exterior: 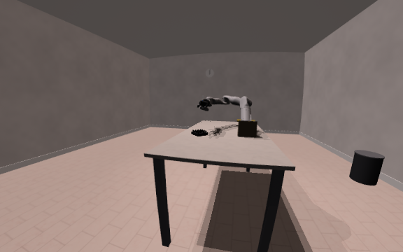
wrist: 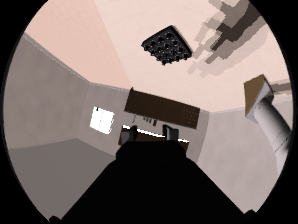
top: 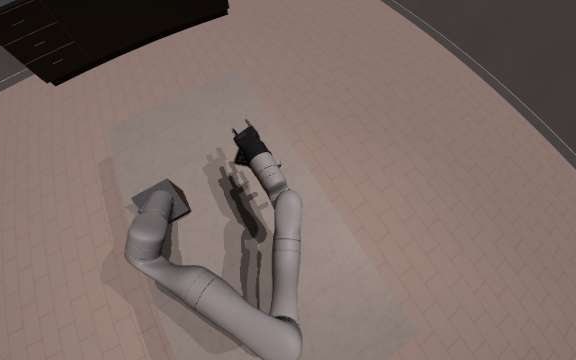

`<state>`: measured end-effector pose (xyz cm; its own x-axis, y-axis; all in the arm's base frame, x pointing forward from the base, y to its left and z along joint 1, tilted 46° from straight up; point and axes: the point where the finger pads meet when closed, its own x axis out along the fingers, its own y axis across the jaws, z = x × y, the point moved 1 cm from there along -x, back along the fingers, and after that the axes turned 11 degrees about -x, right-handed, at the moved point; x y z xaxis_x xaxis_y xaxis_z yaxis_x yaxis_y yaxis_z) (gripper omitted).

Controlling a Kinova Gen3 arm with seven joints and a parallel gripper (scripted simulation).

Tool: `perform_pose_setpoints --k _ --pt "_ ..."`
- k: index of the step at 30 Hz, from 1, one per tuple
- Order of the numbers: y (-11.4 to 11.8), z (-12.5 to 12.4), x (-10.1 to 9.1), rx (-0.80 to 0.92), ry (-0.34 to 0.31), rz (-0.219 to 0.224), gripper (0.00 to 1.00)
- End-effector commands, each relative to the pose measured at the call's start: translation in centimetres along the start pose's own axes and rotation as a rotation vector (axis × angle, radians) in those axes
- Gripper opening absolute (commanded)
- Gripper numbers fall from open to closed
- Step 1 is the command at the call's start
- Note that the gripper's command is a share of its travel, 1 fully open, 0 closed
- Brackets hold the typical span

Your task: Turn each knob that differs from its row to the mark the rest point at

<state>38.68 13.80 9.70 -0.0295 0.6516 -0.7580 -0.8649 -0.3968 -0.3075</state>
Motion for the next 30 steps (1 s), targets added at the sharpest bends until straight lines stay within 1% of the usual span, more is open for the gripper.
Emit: perform_pose_setpoints --k 1,22,26,30 --pt "-0.04 0.07 0.00 -0.002 0.000 0.000 1.00" --pt "-0.06 0.10 0.01 -0.006 0.000 0.003 1.00" --pt "0.01 0.01 0.02 -0.020 0.001 0.018 1.00" --pt "0.18 -0.21 0.02 -0.049 0.002 0.049 1.00"
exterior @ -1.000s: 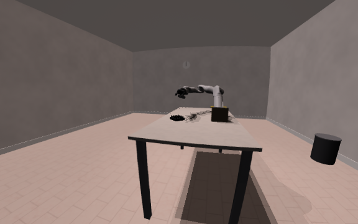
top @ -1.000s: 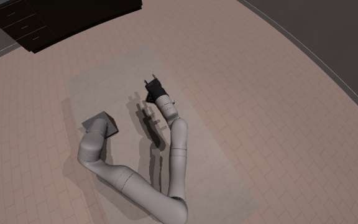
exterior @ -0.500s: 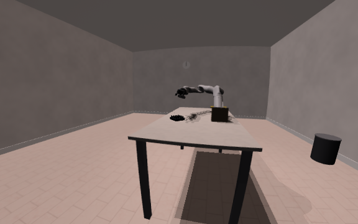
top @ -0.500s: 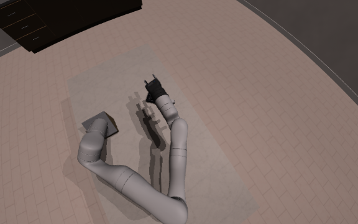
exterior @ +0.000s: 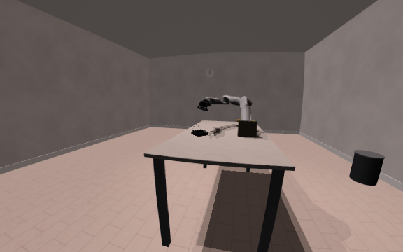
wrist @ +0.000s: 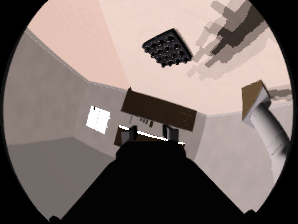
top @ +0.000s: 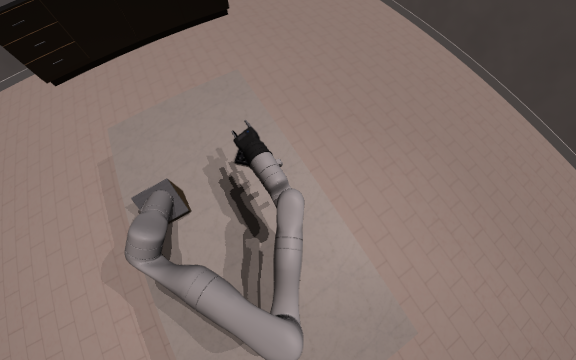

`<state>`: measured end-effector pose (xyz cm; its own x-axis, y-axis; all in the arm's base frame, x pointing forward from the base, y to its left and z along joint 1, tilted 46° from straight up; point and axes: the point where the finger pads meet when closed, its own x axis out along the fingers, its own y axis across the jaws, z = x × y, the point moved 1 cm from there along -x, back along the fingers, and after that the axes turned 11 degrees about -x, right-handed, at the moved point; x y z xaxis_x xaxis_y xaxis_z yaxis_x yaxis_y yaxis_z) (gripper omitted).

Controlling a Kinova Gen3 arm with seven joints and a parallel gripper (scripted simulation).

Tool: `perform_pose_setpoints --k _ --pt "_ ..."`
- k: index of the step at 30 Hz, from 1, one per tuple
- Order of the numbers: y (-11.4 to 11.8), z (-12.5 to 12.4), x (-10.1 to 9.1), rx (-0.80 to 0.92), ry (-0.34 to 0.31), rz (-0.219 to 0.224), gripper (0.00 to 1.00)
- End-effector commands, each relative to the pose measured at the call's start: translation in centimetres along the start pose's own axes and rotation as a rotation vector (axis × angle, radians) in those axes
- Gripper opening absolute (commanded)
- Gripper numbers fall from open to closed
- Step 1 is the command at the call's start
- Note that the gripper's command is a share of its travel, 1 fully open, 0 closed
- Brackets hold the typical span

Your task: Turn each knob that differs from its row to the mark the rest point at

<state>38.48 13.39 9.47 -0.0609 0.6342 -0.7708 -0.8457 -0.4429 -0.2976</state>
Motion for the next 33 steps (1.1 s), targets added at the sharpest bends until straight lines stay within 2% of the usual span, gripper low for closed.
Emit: perform_pose_setpoints --k 1,4,8,14,19,21,25,33 --pt "-0.2 0.0 0.1 -0.025 0.001 0.021 1.00" --pt "-0.1 -0.1 0.1 -0.035 0.002 0.034 1.00" --pt "0.2 -0.6 0.1 -0.093 0.004 0.097 1.00" --pt "0.8 -1.6 0.2 -0.226 0.006 0.238 1.00" --pt "1.4 -2.7 0.4 -0.384 0.009 0.406 1.00" --pt "1.4 -2.7 0.4 -0.384 0.009 0.406 1.00" --pt "2.1 -3.9 0.6 -0.546 0.012 0.577 1.00" --pt "3.4 -5.9 1.0 -0.833 0.018 0.881 1.00"
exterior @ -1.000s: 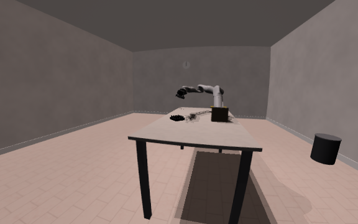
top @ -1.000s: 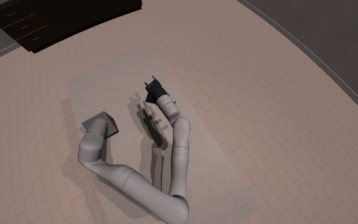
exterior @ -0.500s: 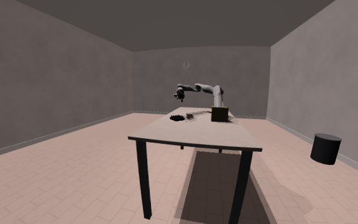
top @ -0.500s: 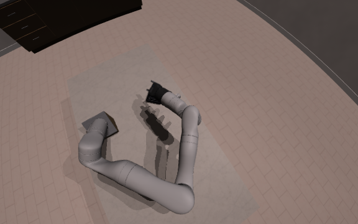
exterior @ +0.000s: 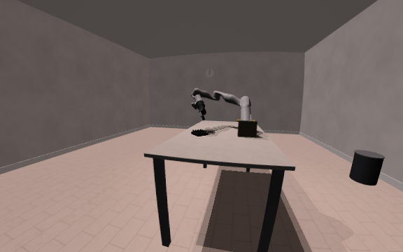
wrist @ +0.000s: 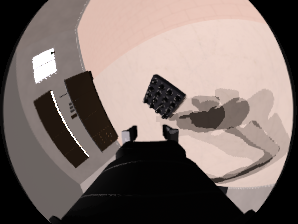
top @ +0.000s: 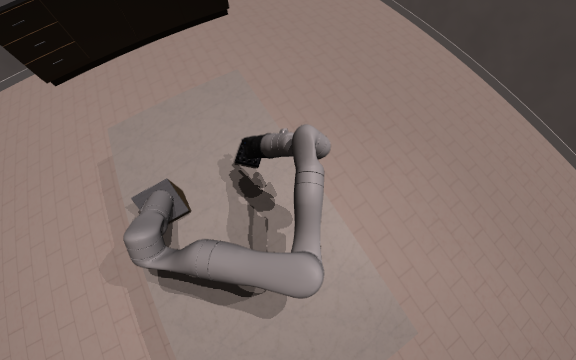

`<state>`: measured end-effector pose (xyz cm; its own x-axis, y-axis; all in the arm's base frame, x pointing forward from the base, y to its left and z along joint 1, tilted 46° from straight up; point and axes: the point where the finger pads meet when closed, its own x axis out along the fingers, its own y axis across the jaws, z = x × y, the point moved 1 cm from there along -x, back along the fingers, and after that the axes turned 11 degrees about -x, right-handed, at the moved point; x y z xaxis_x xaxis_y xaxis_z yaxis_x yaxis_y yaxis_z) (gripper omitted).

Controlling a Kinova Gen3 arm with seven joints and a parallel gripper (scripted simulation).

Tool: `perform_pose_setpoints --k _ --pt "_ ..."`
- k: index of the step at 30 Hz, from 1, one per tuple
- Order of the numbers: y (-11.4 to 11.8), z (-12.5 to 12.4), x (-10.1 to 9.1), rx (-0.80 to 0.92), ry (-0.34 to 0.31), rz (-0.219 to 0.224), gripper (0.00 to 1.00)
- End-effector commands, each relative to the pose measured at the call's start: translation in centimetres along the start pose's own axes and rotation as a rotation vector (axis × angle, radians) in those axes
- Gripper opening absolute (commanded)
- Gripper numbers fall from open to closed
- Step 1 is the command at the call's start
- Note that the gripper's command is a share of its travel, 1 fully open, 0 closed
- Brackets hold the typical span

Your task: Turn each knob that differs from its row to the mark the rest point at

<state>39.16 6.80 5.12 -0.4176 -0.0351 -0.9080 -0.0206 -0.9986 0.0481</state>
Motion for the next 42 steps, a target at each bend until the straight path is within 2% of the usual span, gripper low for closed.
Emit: perform_pose_setpoints --k 1,3,5,7,11,16,20,22,26,31,35,42 --pt "-1.8 0.2 1.1 -0.121 -0.015 0.099 1.00" --pt "-1.5 0.0 1.5 -0.193 -0.013 0.173 1.00" --pt "-1.5 0.0 1.5 -0.193 -0.013 0.173 1.00" --pt "-0.9 -0.2 2.2 -0.290 -0.009 0.274 1.00" --pt "-0.2 -0.5 3.1 -0.433 -0.004 0.423 1.00" --pt "0.8 -0.9 4.3 -0.608 0.003 0.606 1.00" --pt "1.4 -1.1 5.1 -0.724 0.008 0.727 1.00" --pt "1.4 -1.1 5.1 -0.724 0.008 0.727 1.00" --pt "1.9 -1.2 5.7 -0.808 0.011 0.814 1.00" --pt "2.2 -1.3 6.1 -0.868 0.014 0.877 1.00" --pt "2.3 -1.4 6.2 -0.889 0.015 0.898 1.00" --pt "2.4 -1.4 6.3 -0.894 0.015 0.903 1.00"
